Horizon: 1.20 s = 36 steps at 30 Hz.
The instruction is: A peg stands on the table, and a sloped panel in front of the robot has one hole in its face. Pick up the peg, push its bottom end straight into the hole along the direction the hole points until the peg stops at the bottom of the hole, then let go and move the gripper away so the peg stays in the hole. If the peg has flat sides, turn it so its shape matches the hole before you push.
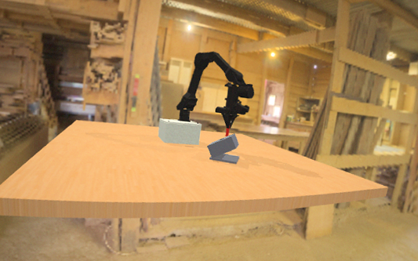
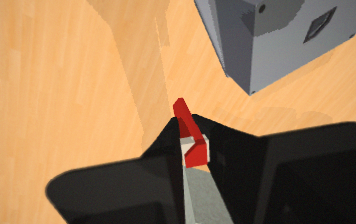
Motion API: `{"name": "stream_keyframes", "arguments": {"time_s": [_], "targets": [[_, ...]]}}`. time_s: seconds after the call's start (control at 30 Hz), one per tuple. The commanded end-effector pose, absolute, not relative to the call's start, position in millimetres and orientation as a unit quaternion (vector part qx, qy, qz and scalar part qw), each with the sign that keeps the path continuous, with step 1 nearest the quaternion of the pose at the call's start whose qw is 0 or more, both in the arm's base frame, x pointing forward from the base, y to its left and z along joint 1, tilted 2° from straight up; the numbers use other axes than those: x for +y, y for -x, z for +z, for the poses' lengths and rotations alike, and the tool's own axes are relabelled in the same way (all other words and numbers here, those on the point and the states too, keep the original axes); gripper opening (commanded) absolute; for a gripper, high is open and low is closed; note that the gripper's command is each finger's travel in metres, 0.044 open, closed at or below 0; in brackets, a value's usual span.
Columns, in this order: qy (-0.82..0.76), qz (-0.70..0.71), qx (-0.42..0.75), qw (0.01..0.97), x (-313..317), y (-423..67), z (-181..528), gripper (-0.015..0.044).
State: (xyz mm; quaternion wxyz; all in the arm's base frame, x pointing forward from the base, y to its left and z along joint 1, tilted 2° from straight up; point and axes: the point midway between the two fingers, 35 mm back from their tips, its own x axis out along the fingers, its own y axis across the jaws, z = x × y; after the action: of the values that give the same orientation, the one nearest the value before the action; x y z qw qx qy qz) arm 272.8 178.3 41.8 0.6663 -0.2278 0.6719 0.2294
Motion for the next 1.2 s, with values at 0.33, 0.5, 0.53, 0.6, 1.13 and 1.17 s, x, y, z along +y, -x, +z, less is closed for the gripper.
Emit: {"name": "stream_keyframes", "arguments": {"time_s": [0.33, 0.5, 0.53, 0.6, 1.13, 1.17], "targets": [[0.154, 0.181, 0.688, 0.686, 172, -280, 46, 0.0000], [0.127, 0.163, 0.692, 0.691, 169, -283, 47, 0.0000], [0.122, 0.159, 0.693, 0.692, 168, -283, 48, 0.0000], [0.111, 0.151, 0.695, 0.694, 167, -284, 48, 0.0000], [0.024, 0.091, 0.704, 0.704, 158, -293, 52, 0.0000], [0.019, 0.087, 0.705, 0.704, 158, -293, 53, 0.0000]]}}
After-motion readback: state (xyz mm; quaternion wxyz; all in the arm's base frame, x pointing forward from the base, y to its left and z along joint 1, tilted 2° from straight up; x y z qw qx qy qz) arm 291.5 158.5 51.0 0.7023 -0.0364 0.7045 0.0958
